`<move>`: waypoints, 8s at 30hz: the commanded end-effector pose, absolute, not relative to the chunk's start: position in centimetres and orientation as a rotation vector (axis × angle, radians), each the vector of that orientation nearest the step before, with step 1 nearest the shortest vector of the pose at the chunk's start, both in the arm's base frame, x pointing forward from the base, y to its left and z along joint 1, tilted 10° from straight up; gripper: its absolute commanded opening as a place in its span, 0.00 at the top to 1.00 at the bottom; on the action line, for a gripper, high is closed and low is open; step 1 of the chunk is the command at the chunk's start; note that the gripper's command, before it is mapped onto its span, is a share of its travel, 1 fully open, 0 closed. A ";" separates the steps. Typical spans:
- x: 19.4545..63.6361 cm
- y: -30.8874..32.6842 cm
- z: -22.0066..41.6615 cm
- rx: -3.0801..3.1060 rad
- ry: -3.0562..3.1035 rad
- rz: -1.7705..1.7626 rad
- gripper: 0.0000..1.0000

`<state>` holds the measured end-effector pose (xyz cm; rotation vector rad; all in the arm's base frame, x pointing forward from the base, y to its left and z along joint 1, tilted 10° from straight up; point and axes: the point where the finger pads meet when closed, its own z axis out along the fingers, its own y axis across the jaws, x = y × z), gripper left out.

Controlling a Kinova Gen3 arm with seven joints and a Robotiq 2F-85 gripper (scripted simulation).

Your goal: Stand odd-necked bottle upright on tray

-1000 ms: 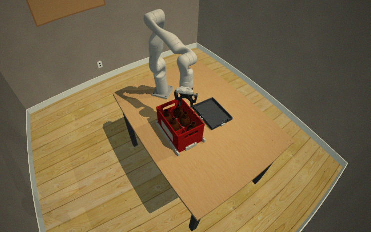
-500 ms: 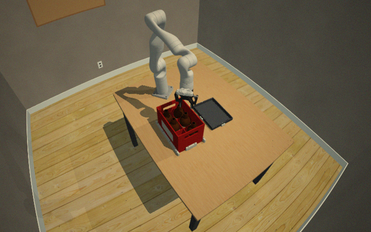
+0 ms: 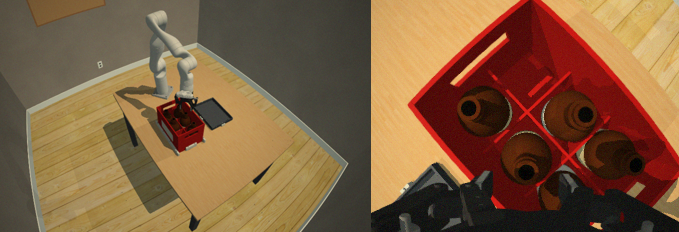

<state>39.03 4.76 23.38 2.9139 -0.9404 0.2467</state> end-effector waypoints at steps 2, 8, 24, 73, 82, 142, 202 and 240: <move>39.0 4.7 22.9 2.911 -0.940 0.241 0.36; 39.1 4.6 22.4 2.911 -0.940 0.241 0.36; 39.1 4.6 22.0 2.911 -0.940 0.241 0.36; 39.2 4.6 21.8 2.911 -0.940 0.241 0.36; 39.2 4.5 21.4 2.911 -0.940 0.241 0.36; 39.7 4.1 17.7 2.911 -0.940 0.241 0.36; 39.7 4.1 17.7 2.911 -0.940 0.241 1.00; 39.7 4.1 17.7 2.911 -0.940 0.241 0.36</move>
